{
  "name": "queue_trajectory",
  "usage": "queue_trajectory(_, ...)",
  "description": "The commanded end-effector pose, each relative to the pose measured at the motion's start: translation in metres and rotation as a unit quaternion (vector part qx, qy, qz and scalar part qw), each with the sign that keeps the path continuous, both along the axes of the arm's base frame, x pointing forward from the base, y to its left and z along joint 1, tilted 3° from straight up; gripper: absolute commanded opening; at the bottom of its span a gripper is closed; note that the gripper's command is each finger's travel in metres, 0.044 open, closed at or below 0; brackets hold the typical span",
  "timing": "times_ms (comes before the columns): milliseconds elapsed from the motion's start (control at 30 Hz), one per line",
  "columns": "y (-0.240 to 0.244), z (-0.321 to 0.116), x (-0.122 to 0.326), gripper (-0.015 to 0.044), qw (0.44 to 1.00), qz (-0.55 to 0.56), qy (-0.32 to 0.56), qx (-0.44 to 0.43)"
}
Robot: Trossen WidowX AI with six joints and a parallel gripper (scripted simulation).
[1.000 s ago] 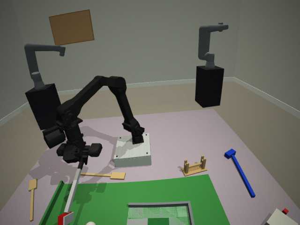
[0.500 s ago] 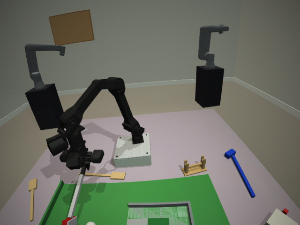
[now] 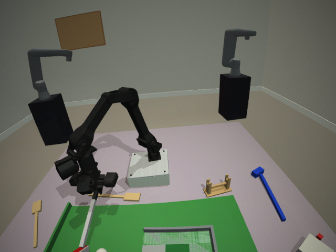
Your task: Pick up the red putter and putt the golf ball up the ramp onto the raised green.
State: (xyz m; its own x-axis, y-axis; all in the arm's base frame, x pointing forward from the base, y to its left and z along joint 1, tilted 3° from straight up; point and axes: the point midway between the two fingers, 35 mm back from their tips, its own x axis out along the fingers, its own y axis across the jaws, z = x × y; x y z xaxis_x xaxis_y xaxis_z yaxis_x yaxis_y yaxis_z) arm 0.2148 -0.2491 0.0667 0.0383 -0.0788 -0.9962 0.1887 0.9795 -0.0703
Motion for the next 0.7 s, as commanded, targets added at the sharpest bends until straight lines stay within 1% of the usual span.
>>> queue_trajectory(0, 0.000, 0.000, 0.000, 0.0000, 1.000, 0.000, 0.000, 0.000)
queue_trajectory(300, -0.001, 0.000, 0.000, 0.0000, 1.000, 0.000, 0.000, 0.000)
queue_trajectory(567, -0.029, -0.001, -0.005, 0.0000, 1.000, -0.001, 0.000, -0.002)
queue_trajectory(667, -0.030, -0.001, -0.005, 0.0000, 1.000, -0.001, 0.000, -0.002)
